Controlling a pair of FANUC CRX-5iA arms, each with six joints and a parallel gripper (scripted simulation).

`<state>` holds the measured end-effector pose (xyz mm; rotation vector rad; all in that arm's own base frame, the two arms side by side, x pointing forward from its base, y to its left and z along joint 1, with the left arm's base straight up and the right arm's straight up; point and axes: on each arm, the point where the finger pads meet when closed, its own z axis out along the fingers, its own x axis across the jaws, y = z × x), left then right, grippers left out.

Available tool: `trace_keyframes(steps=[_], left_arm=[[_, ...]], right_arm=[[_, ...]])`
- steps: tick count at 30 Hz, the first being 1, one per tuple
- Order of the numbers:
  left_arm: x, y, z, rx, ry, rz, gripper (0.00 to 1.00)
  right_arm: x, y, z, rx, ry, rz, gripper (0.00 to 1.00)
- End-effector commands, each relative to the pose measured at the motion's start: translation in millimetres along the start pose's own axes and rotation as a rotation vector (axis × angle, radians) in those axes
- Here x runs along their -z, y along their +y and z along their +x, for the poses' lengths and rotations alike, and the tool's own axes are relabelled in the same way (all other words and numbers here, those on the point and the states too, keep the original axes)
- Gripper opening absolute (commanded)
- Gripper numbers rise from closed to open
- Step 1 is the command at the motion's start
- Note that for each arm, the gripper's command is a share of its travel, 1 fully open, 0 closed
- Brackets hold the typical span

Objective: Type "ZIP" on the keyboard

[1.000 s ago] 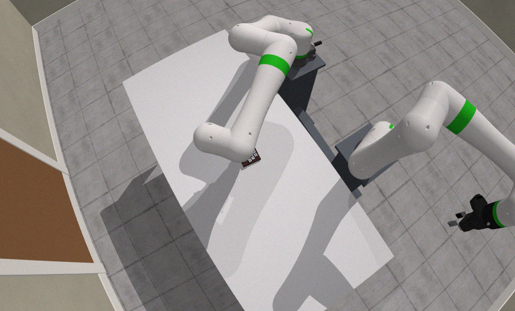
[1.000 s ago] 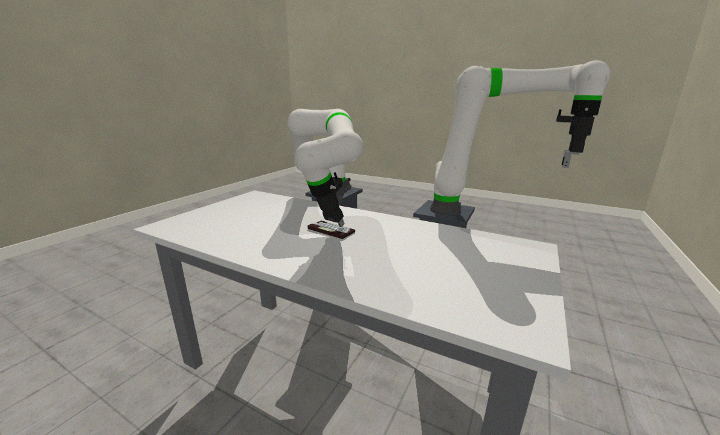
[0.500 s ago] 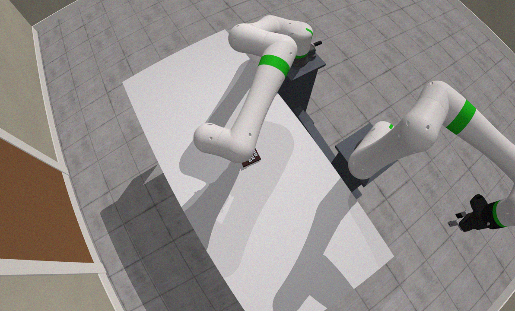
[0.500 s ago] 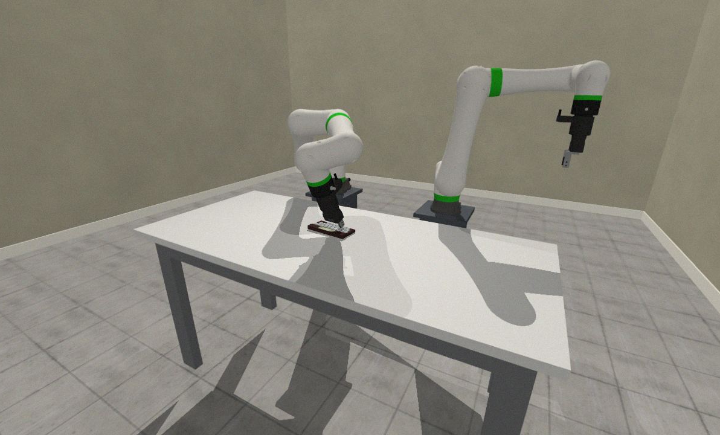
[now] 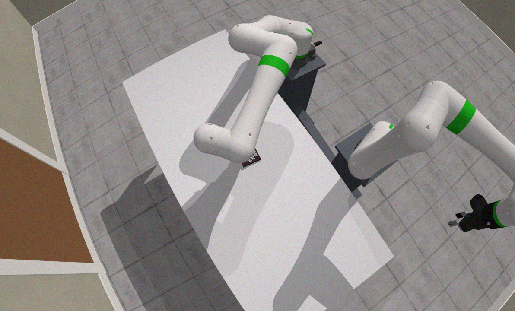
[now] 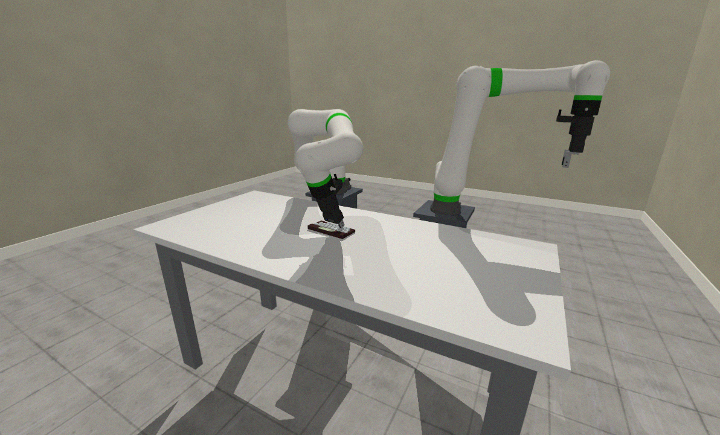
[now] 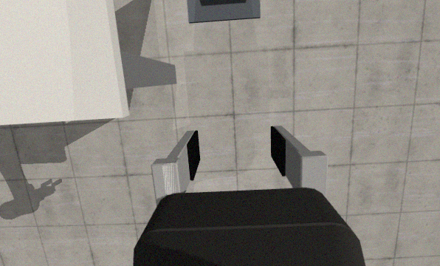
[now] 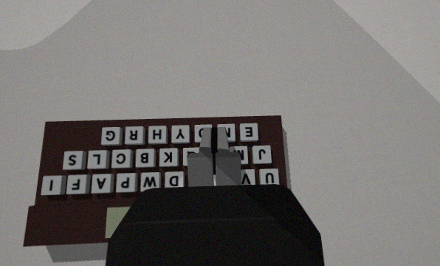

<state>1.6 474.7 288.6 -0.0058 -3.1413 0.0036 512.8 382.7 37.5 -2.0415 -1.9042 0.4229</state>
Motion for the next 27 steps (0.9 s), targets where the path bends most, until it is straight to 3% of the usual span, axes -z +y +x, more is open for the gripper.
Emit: trace_keyframes(steps=[1,27], left_arm=[[1.0,0.3,-0.2,0.0,0.0,-0.002,1.0],[1.0,0.3,-0.2,0.0,0.0,-0.002,1.0]], right_arm=[[1.7,0.0,0.3,0.001,0.001,-0.003,0.0],[8.4,-3.2,0.3,0.001,0.001,-0.003,0.0]])
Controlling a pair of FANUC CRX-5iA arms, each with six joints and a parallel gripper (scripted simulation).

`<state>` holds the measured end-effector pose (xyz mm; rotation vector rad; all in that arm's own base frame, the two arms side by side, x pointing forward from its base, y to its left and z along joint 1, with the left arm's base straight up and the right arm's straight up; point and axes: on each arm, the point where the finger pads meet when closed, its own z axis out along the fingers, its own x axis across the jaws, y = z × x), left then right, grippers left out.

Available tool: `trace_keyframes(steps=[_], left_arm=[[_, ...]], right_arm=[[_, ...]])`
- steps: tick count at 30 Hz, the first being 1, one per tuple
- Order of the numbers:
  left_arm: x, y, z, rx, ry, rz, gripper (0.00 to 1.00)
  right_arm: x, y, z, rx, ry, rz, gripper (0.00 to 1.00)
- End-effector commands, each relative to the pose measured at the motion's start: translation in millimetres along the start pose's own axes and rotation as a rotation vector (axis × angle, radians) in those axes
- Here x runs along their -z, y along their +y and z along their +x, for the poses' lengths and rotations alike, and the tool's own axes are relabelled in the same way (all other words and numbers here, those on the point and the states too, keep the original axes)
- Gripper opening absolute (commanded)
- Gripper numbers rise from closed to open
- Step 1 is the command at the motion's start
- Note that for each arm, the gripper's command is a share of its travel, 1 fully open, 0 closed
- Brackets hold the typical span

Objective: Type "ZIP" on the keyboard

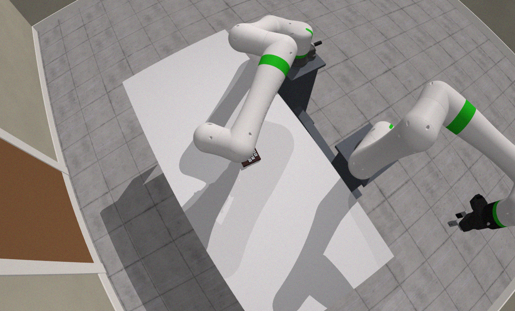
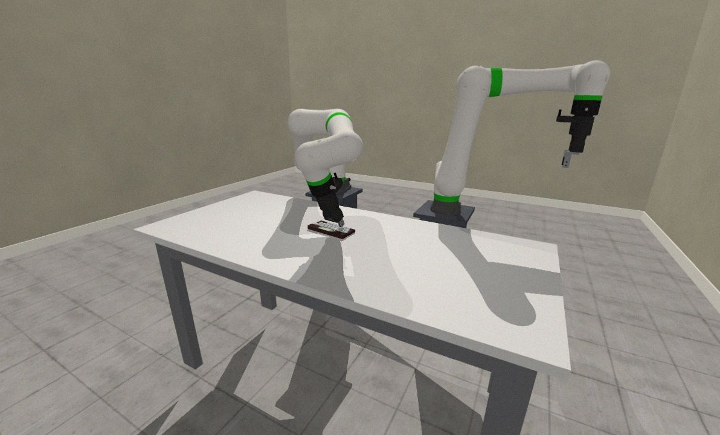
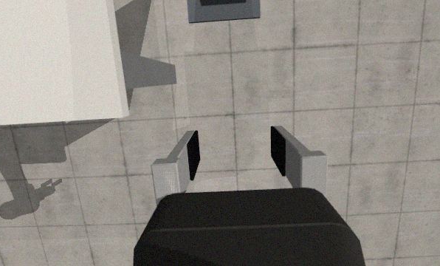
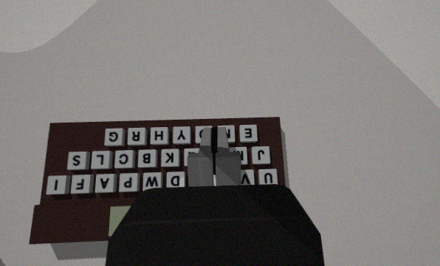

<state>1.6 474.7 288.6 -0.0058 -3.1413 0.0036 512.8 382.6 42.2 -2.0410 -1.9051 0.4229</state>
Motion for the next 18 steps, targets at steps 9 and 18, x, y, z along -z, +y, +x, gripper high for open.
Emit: trace_keyframes(steps=[9,18], left_arm=[[1,0,0,0.0,0.0,-0.002,1.0],[1,0,0,0.0,0.0,-0.002,1.0]], right_arm=[[5,-1,-3,0.001,0.001,-0.003,0.0],[8,5,-50,0.0,0.001,-0.003,0.0]])
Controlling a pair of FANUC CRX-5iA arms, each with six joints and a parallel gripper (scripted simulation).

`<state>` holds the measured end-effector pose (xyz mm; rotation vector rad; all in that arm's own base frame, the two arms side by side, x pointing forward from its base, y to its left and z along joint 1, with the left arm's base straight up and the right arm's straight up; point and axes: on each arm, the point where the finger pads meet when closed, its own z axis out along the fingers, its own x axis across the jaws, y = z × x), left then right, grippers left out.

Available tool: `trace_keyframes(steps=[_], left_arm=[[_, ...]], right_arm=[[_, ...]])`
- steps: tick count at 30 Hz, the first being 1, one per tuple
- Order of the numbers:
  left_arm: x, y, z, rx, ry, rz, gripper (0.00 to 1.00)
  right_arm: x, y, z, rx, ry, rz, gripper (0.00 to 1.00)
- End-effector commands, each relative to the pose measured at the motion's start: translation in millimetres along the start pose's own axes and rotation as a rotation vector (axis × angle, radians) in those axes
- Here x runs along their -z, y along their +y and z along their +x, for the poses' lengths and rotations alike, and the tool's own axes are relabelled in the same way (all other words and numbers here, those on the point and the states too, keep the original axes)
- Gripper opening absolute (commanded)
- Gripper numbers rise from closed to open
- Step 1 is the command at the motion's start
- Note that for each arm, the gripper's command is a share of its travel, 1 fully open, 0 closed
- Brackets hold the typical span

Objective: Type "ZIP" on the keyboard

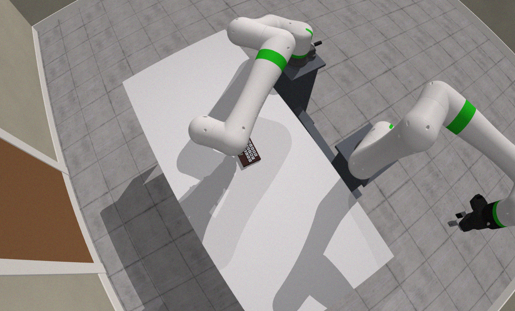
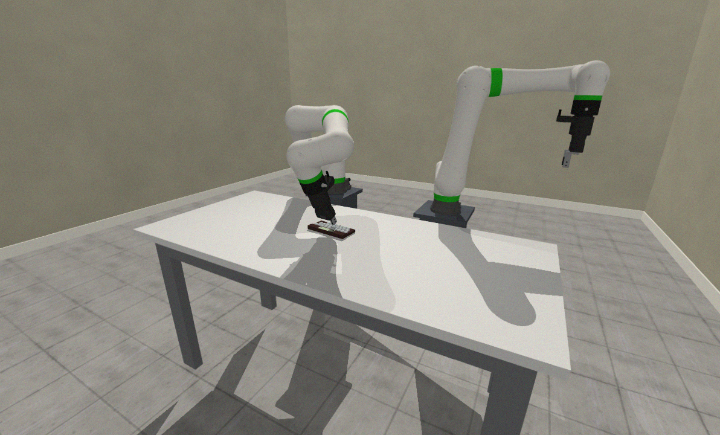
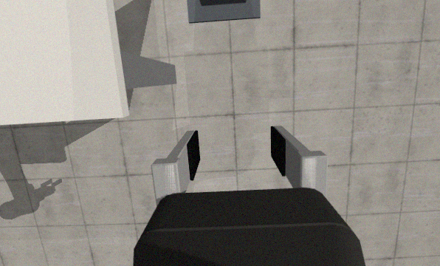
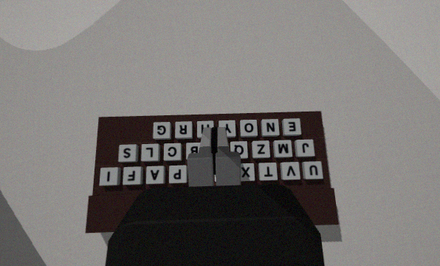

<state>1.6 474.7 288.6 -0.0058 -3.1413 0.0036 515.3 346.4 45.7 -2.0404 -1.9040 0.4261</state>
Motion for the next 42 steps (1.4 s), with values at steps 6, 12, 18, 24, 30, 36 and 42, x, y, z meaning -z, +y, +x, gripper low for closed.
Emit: trace_keyframes(steps=[6,12,18,24,30,36,42], left_arm=[[1,0,0,0.0,0.0,-0.002,1.0],[1,0,0,0.0,0.0,-0.002,1.0],[1,0,0,0.0,0.0,-0.002,1.0],[1,0,0,0.0,0.0,-0.002,1.0],[1,0,0,0.0,0.0,-0.002,1.0],[1,0,0,0.0,0.0,-0.002,1.0],[1,0,0,0.0,0.0,-0.002,1.0]], right_arm=[[6,8,-59,0.001,0.002,-0.005,0.0],[7,11,-82,0.001,0.002,-0.005,0.0],[7,11,-82,0.001,0.002,-0.005,0.0],[3,13,-82,0.001,0.002,-0.005,0.0],[2,14,-82,0.001,0.002,-0.005,0.0],[1,14,-82,0.001,0.002,-0.005,0.0],[0,14,-82,0.001,0.002,-0.005,0.0]])
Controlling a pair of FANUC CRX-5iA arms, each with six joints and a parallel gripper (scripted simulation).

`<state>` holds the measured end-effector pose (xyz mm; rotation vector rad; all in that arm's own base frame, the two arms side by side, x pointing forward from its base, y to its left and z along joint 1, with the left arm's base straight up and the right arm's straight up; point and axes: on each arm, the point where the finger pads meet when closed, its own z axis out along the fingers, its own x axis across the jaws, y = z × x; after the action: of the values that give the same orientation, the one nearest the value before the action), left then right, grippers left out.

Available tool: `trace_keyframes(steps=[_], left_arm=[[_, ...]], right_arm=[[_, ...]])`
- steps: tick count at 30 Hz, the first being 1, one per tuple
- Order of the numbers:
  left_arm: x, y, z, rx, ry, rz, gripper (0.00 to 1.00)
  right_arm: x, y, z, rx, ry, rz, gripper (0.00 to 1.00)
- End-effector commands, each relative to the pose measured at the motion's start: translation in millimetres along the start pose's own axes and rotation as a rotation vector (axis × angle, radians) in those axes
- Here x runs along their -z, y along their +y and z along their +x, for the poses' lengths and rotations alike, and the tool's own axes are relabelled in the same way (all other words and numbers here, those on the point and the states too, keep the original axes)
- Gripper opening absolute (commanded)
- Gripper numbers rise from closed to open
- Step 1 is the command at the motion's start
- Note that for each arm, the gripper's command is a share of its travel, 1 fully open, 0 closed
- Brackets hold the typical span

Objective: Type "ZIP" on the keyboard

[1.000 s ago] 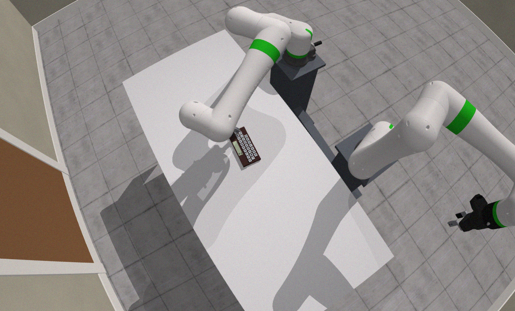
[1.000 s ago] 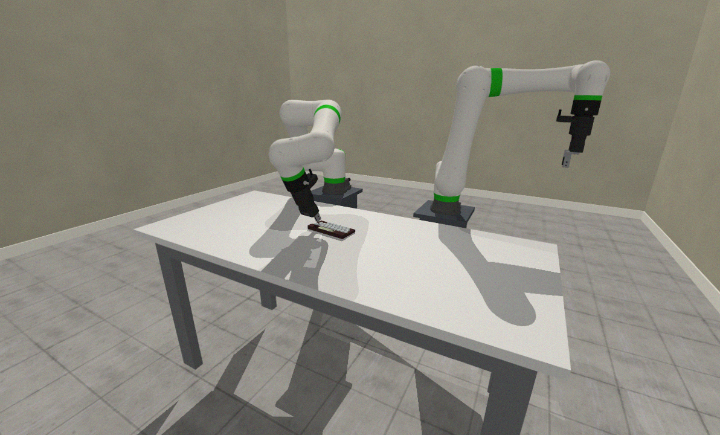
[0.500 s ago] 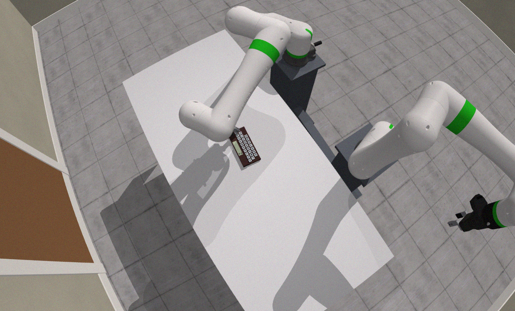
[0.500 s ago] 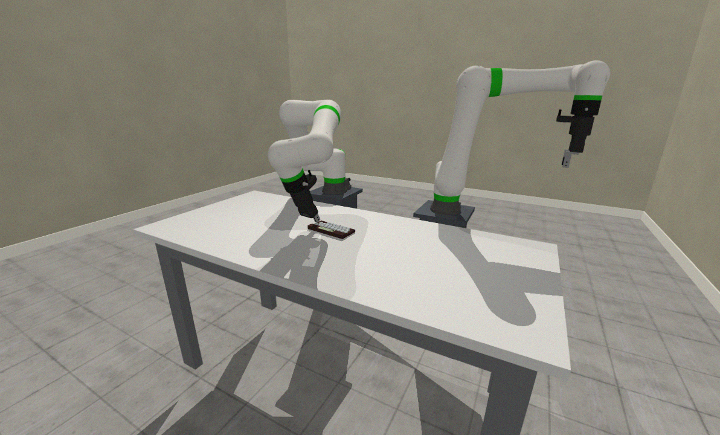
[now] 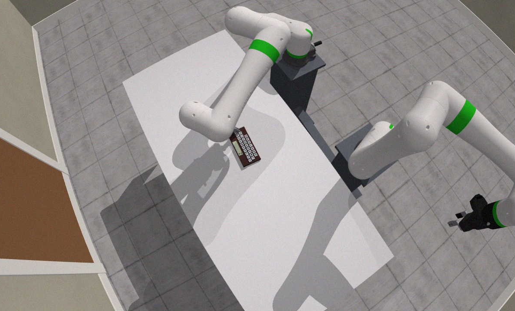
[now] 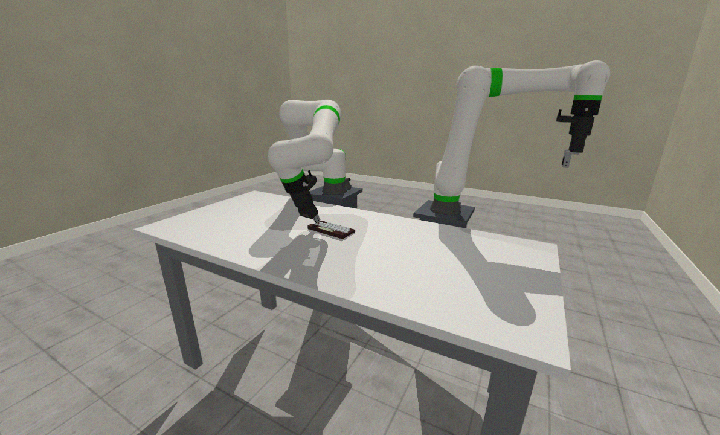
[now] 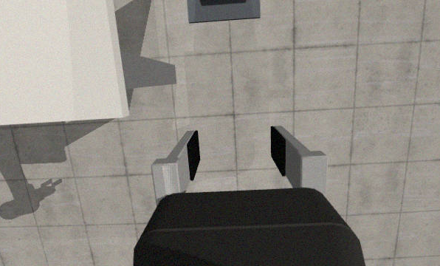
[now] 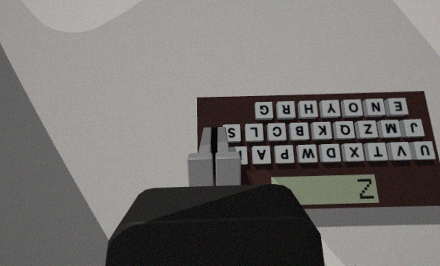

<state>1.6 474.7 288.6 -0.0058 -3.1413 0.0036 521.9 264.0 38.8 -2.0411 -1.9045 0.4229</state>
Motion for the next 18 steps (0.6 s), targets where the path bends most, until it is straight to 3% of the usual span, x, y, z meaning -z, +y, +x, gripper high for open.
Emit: trace_keyframes(steps=[1,18], left_arm=[[1.0,0.3,-0.2,0.0,0.0,-0.002,1.0],[1.0,0.3,-0.2,0.0,0.0,-0.002,1.0]], right_arm=[[1.4,0.3,0.0,0.001,0.001,-0.003,0.0],[-0.3,1.1,0.0,0.001,0.001,-0.003,0.0]])
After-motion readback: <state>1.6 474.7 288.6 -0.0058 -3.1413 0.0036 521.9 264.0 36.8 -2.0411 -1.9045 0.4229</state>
